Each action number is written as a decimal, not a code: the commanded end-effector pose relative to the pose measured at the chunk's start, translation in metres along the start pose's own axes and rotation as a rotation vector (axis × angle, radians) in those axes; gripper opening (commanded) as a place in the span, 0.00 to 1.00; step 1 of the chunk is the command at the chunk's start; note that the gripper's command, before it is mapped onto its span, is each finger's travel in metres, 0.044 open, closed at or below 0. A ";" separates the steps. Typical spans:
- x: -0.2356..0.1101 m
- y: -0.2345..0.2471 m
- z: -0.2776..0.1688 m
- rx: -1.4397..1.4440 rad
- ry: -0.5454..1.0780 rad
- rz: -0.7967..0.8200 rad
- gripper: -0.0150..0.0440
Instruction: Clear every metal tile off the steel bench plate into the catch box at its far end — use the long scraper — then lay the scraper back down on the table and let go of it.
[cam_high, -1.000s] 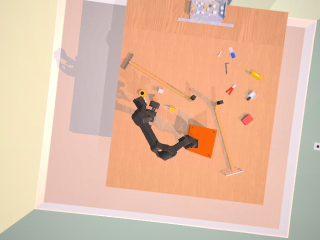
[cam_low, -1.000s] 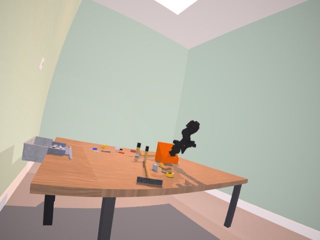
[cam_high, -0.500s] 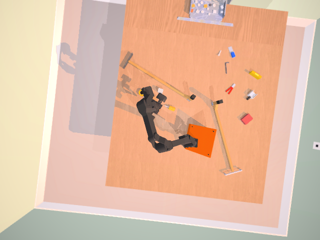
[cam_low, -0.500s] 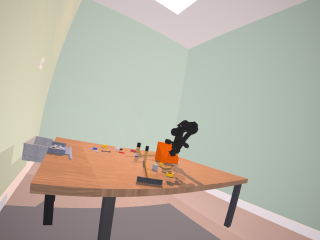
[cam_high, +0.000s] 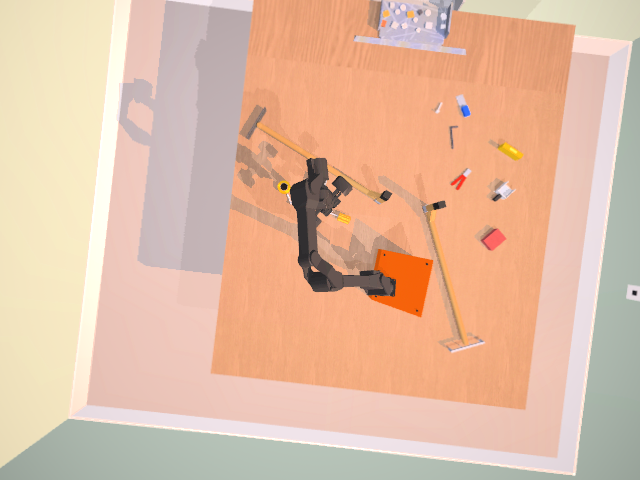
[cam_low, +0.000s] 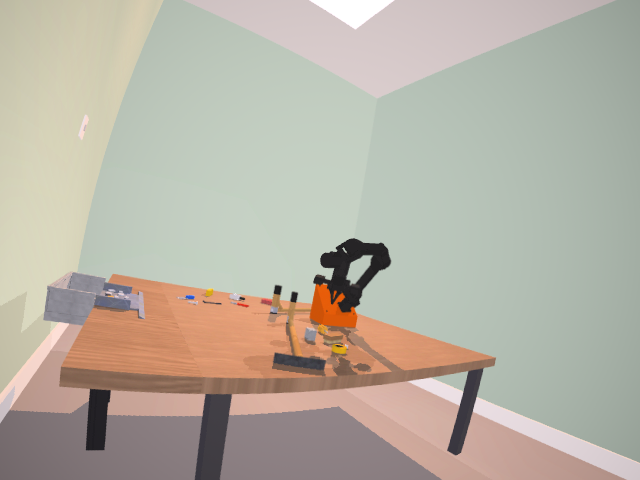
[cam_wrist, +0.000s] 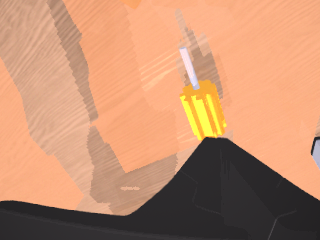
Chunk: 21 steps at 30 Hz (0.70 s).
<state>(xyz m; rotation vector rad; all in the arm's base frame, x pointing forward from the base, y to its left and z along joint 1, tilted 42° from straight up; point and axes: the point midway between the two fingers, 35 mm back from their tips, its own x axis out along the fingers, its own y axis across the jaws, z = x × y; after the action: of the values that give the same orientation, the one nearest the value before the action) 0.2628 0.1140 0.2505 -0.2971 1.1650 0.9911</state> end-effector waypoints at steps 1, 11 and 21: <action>0.001 -0.019 -0.003 0.047 -0.001 0.000 0.25; 0.005 -0.063 -0.019 0.182 0.005 0.008 0.25; 0.008 -0.106 -0.042 0.317 0.003 0.022 0.25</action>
<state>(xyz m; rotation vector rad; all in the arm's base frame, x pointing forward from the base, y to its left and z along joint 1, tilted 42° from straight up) 0.3127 0.0417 0.2032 -0.0650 1.3018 0.8284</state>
